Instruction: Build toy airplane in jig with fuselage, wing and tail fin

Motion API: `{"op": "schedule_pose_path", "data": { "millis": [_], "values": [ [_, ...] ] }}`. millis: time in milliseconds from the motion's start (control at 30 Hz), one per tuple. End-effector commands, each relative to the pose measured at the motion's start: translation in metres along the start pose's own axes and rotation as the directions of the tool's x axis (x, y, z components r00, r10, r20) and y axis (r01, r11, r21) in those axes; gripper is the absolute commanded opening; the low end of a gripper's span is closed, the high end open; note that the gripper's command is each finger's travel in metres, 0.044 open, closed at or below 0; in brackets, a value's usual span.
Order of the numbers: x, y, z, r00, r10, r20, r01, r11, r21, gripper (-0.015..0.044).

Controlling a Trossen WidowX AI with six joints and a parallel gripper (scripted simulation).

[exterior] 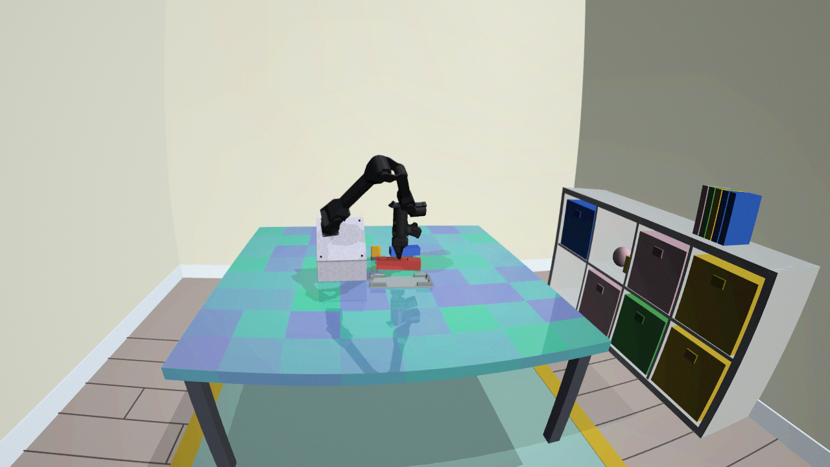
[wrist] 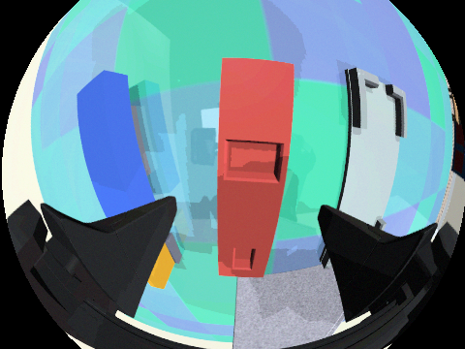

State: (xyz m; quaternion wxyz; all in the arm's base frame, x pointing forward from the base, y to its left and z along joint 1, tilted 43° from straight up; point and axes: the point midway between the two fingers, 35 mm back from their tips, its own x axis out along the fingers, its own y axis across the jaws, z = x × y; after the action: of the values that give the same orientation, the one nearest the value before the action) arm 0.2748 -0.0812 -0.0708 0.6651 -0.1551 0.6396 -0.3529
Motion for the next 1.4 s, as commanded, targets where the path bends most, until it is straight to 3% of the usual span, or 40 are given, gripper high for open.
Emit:
{"op": "schedule_pose_path", "data": {
  "millis": [0, 1000, 1333, 1367],
  "values": [
    [0.006, 0.0, -0.001, 1.0, -0.004, 0.0, 0.004, 1.0, -0.006, 0.044],
    [0.05, -0.001, -0.002, 1.0, -0.007, 0.0, 0.007, 1.0, -0.007, 0.044],
    [0.05, -0.001, -0.002, 1.0, -0.007, 0.0, 0.007, 1.0, -0.007, 0.0177],
    [0.05, -0.001, -0.002, 1.0, -0.007, 0.0, 0.007, 1.0, -0.007, 0.0171]
  ]
}}
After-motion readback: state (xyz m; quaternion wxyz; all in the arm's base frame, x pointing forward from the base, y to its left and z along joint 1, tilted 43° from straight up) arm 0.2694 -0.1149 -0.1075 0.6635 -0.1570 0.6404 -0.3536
